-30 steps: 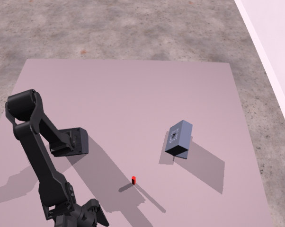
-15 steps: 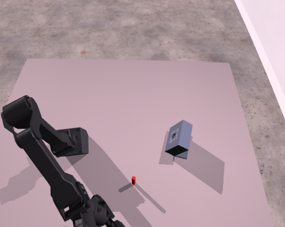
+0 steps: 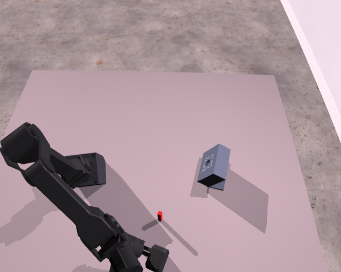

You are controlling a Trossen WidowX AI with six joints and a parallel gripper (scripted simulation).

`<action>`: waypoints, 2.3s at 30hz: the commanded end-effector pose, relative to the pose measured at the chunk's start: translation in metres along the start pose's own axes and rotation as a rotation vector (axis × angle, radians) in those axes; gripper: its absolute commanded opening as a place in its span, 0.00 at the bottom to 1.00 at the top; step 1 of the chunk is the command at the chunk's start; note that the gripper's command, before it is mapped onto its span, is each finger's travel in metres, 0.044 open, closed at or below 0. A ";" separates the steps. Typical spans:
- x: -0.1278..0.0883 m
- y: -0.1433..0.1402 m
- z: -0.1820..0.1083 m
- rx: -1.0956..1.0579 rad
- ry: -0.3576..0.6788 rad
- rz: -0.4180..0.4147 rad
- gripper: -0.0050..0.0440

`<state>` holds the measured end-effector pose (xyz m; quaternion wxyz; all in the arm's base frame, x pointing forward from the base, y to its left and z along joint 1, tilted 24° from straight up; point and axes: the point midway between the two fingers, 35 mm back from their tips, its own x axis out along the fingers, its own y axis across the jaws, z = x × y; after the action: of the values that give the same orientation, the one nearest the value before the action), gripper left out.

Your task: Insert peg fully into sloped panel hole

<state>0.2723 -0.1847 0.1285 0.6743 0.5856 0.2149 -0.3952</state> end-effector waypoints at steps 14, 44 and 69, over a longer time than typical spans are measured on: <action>0.015 0.000 -0.043 -0.411 0.056 -0.153 1.00; 0.023 -0.019 -0.114 -1.173 0.193 -0.381 1.00; 0.023 -0.029 -0.140 -1.541 0.253 -0.469 1.00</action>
<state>0.2832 -0.0563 0.0602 0.7542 -0.0599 0.6232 -0.1977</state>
